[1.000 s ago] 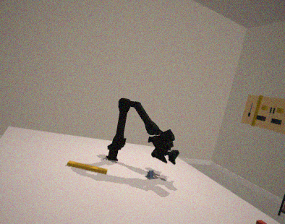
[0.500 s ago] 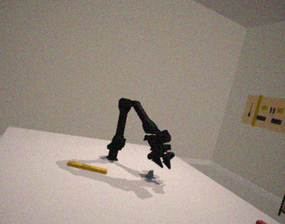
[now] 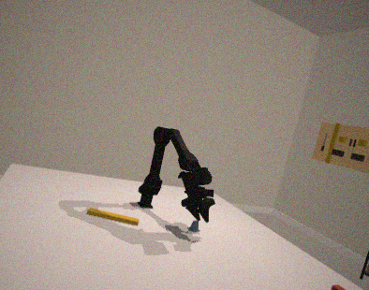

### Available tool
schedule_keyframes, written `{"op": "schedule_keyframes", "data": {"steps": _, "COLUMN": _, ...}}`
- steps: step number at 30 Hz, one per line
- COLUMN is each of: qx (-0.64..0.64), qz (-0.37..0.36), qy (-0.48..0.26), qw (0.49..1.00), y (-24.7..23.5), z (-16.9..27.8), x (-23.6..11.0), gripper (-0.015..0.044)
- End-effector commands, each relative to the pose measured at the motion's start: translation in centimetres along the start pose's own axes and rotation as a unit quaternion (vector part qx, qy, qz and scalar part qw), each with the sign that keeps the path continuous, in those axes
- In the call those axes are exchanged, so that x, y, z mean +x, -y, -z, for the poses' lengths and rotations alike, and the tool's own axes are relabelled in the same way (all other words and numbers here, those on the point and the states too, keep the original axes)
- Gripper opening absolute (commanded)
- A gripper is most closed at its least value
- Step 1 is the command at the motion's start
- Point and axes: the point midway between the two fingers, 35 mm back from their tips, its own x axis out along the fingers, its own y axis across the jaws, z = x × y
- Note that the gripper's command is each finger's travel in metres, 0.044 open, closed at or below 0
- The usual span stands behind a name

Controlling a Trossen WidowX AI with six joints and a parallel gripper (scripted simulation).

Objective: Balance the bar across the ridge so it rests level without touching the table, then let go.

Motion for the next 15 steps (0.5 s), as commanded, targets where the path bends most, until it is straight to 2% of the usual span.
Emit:
{"op": "schedule_keyframes", "data": {"steps": 1, "qx": 0.01, "qz": 0.005, "qy": -0.025, "qw": 1.0, "y": 0.7, "z": 1.9, "x": -0.9, "gripper": 0.0315}}
{"op": "schedule_keyframes", "data": {"steps": 15, "qx": 0.055, "qz": 0.005, "qy": -0.106, "qw": 0.993, "y": 1.4, "z": 9.0, "x": -4.4, "gripper": 0.0315}}
